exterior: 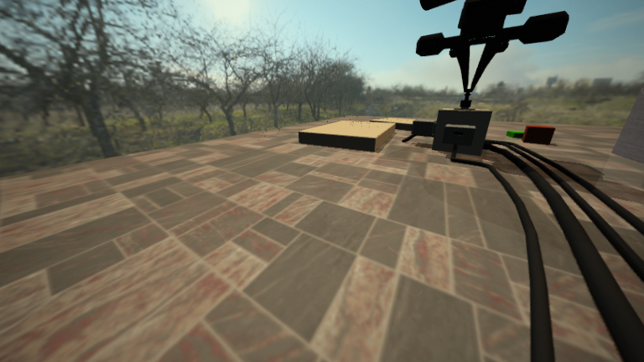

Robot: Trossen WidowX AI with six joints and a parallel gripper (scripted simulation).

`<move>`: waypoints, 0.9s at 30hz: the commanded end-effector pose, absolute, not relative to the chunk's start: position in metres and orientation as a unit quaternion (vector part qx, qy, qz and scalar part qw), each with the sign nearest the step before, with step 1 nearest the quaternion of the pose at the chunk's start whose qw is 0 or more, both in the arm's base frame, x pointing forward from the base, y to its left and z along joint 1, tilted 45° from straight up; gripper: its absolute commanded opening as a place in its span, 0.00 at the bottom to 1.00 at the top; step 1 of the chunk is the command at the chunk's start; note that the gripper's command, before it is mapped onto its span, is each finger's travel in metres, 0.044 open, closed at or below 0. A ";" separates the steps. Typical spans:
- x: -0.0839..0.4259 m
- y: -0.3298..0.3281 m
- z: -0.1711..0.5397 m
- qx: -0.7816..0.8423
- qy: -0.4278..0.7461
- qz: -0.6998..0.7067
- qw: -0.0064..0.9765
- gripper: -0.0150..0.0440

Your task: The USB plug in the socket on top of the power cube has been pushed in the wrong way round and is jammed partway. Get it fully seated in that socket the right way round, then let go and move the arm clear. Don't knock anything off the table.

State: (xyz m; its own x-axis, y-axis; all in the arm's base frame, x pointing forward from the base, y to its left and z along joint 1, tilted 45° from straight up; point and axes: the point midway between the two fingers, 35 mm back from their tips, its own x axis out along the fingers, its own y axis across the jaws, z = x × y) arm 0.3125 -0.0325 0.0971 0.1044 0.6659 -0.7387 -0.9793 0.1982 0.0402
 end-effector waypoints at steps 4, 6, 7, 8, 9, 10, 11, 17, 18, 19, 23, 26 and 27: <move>0.313 -0.032 0.097 -0.240 0.325 0.584 0.704 0.25; 0.313 -0.032 0.096 -0.240 0.325 0.584 0.704 0.25; 0.313 -0.031 0.096 -0.240 0.325 0.584 0.704 0.25; 0.313 -0.031 0.096 -0.240 0.325 0.584 0.704 0.25; 0.313 -0.031 0.096 -0.240 0.325 0.584 0.704 0.25; 0.313 -0.031 0.096 -0.240 0.325 0.584 0.704 0.25; 0.313 -0.031 0.096 -0.240 0.325 0.584 0.704 0.25; 0.313 -0.031 0.095 -0.240 0.325 0.584 0.704 0.25; 0.313 -0.031 0.095 -0.240 0.325 0.584 0.704 0.25; 0.313 -0.030 0.095 -0.240 0.325 0.584 0.704 0.25; 0.313 -0.030 0.095 -0.240 0.325 0.584 0.704 0.25; 0.313 -0.030 0.095 -0.240 0.325 0.584 0.704 0.25; 0.313 -0.030 0.095 -0.240 0.325 0.584 0.704 0.25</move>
